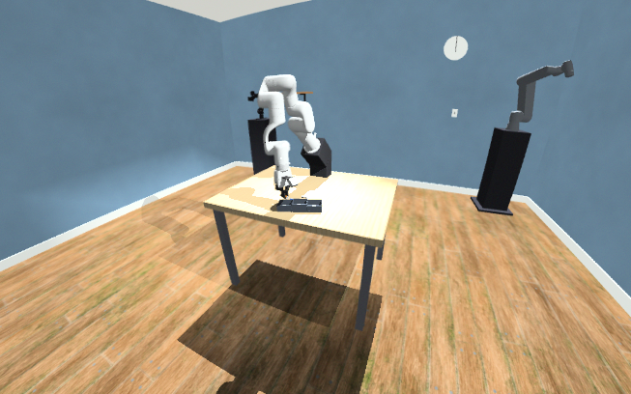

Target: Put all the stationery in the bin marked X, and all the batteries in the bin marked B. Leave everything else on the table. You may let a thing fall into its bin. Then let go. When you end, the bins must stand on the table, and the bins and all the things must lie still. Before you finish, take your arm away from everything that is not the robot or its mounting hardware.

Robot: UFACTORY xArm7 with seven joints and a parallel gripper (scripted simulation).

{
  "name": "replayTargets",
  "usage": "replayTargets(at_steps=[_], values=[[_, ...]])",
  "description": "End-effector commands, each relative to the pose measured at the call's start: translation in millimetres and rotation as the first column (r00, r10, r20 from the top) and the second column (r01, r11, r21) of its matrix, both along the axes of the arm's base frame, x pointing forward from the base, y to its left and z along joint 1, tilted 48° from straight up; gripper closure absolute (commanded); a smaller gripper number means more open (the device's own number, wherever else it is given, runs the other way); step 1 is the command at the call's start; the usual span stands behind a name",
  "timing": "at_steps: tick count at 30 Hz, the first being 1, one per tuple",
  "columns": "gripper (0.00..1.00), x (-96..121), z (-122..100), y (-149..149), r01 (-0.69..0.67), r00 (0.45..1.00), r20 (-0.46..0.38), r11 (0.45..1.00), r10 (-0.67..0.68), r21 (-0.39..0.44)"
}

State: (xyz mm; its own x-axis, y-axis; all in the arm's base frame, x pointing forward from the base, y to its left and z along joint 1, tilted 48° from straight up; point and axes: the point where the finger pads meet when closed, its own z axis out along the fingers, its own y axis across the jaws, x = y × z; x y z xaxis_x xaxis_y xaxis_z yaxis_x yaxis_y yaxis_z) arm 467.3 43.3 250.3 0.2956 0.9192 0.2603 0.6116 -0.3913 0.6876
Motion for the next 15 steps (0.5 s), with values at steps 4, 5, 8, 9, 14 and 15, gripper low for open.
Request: replayTargets(at_steps=[4, 5, 8, 9, 14, 15], values=[[1.00, 0.6, 1.5, 0.2, -0.119, 0.993, -0.012, 0.984, 0.118, -0.136], [1.00, 0.6, 1.5, 0.2, -0.165, 0.986, -0.023, 0.968, 0.163, -0.190], [1.00, 0.6, 1.5, 0.2, -0.204, 0.979, -0.034, 0.950, 0.202, -0.236], [1.00, 0.6, 1.5, 0.2, -0.219, 0.975, -0.038, 0.942, 0.217, -0.254], [1.00, 0.6, 1.5, 0.3, -0.294, 0.955, -0.066, 0.894, 0.289, -0.339], [1.00, 0.5, 1.5, 0.4, -0.308, 0.950, -0.073, 0.882, 0.303, -0.355]])
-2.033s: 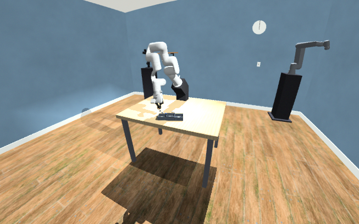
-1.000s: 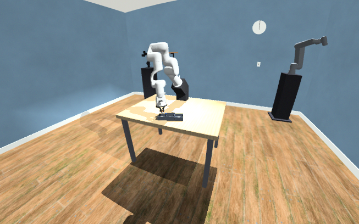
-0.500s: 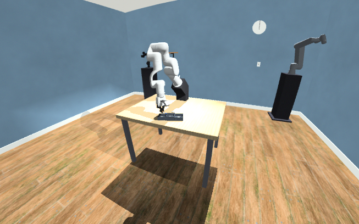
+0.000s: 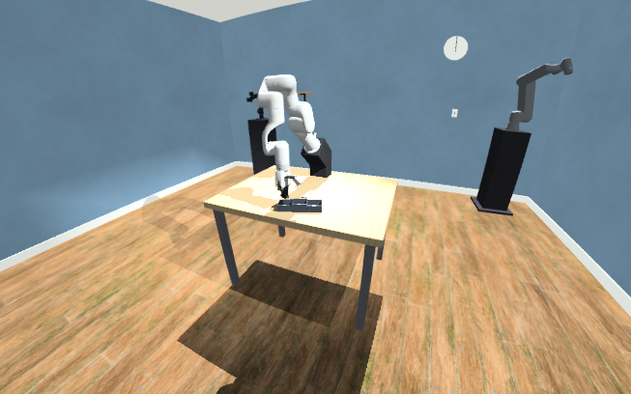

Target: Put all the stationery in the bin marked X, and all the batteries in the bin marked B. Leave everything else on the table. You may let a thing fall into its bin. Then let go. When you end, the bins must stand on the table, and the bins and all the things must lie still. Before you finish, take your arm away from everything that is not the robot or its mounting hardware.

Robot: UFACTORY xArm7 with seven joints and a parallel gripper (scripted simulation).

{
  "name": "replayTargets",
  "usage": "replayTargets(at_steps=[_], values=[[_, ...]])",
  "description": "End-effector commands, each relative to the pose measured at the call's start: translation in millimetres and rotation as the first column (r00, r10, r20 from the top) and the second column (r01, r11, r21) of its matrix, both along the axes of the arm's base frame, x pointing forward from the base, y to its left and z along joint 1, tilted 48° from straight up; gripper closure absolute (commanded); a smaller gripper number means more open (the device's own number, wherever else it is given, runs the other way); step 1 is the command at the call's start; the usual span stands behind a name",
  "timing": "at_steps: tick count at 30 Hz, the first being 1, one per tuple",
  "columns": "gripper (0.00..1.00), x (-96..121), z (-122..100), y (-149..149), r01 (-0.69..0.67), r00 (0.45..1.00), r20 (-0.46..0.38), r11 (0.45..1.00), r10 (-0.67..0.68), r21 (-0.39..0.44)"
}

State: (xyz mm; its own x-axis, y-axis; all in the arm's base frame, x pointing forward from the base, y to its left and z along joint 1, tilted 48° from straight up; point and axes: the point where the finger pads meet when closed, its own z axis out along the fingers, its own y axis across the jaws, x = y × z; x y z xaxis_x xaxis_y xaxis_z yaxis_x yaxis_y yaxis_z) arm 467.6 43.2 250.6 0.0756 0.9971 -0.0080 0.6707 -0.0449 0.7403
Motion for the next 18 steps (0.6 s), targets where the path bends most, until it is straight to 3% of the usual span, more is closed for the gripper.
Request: replayTargets(at_steps=[1, 6, 7, 12, 18], values=[[1.00, 0.3, 1.1, 0.5, -0.105, 0.994, -0.012, 0.988, 0.105, -0.116], [1.00, 0.3, 1.1, 0.5, -0.153, 0.988, -0.022, 0.973, 0.152, -0.170], [1.00, 0.3, 1.1, 0.5, -0.200, 0.980, -0.034, 0.954, 0.197, -0.221], [1.00, 0.2, 1.0, 0.6, -0.270, 0.963, -0.059, 0.917, 0.264, -0.293], [1.00, 0.1, 0.9, 0.6, -0.270, 0.963, -0.059, 0.917, 0.264, -0.293]])
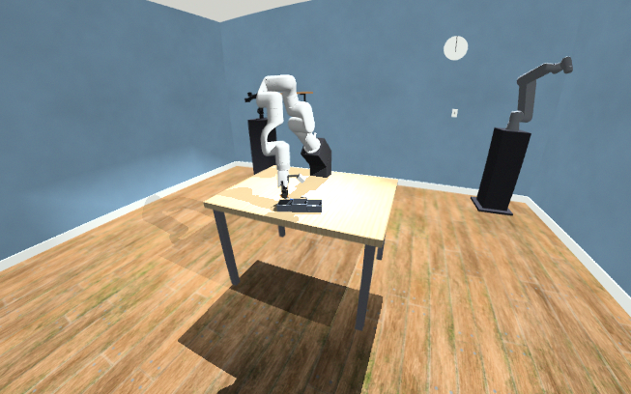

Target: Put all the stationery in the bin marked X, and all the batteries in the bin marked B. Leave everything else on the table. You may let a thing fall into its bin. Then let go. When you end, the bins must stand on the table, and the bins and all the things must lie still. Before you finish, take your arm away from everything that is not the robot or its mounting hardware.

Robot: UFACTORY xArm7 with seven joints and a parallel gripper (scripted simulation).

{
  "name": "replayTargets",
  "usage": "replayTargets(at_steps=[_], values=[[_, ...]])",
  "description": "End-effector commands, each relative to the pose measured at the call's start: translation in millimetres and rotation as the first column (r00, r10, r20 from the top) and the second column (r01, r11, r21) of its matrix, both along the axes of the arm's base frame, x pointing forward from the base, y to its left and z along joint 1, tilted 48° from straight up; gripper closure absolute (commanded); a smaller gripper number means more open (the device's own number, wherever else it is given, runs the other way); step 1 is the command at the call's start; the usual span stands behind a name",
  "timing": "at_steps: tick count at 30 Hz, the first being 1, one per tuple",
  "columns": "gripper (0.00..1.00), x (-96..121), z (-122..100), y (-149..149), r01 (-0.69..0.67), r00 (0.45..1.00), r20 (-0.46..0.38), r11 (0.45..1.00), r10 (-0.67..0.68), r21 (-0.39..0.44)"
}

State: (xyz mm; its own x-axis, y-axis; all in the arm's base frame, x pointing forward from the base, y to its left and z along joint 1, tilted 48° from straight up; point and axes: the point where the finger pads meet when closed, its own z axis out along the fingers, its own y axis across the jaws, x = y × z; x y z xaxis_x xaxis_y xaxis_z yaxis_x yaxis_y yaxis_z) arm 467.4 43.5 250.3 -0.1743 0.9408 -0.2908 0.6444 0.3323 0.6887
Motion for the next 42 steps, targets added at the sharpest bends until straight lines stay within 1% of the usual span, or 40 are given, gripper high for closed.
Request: replayTargets(at_steps=[1, 12, 37, 42], values=[[1.00, 0.3, 1.1, 0.3, -0.021, 1.000, -0.005, 1.000, 0.021, -0.015], [1.00, 0.2, 1.1, 0.2, -0.021, 1.000, -0.005, 1.000, 0.021, -0.015], [1.00, 34.2, -30.1, -2.8, -0.021, 1.000, -0.007, 1.000, 0.021, -0.015], [1.00, 38.3, -33.4, -3.0, -0.021, 1.000, -0.006, 1.000, 0.021, -0.015]])
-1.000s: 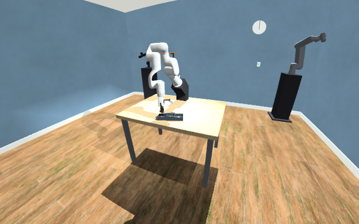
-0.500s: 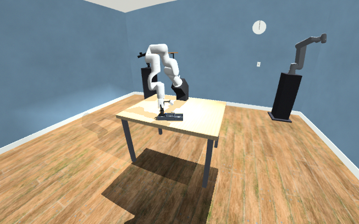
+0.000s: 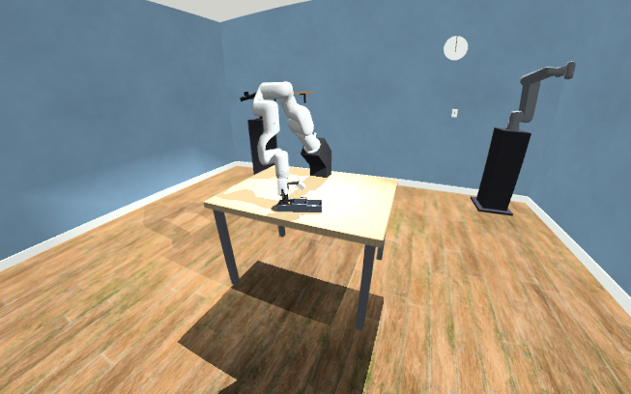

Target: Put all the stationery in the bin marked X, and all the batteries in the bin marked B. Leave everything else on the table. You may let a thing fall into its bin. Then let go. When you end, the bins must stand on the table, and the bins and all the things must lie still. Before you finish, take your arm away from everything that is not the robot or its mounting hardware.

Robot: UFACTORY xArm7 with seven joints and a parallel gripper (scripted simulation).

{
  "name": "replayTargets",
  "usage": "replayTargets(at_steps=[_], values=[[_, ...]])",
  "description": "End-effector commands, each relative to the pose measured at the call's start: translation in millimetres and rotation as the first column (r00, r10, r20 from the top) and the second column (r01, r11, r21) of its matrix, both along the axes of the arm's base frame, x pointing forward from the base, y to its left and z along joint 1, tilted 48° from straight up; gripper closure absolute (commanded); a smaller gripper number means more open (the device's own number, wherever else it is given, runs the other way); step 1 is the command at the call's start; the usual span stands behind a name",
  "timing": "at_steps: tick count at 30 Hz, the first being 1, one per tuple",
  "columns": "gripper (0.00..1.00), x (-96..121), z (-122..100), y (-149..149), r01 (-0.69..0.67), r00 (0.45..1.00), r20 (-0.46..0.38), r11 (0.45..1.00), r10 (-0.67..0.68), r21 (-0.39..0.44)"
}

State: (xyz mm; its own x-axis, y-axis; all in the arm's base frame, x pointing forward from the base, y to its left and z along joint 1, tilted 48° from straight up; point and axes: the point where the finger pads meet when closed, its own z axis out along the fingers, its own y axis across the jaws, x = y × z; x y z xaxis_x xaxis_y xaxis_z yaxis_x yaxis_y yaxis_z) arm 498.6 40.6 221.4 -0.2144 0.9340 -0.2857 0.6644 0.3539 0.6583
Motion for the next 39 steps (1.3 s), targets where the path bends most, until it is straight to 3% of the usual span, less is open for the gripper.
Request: replayTargets(at_steps=[1, 18, 19, 39], values=[[1.00, 7.1, -4.4, -0.1, 0.008, 0.999, 0.039, 1.000, -0.007, -0.011], [1.00, 7.3, -4.0, -0.1, 0.008, 0.999, 0.039, 1.000, -0.007, -0.011], [0.72, 7.3, -4.0, -0.1, 0.008, 0.999, 0.039, 1.000, -0.007, -0.011], [0.72, 4.4, -1.4, 0.2, 0.008, 0.999, 0.039, 1.000, -0.007, -0.011]])
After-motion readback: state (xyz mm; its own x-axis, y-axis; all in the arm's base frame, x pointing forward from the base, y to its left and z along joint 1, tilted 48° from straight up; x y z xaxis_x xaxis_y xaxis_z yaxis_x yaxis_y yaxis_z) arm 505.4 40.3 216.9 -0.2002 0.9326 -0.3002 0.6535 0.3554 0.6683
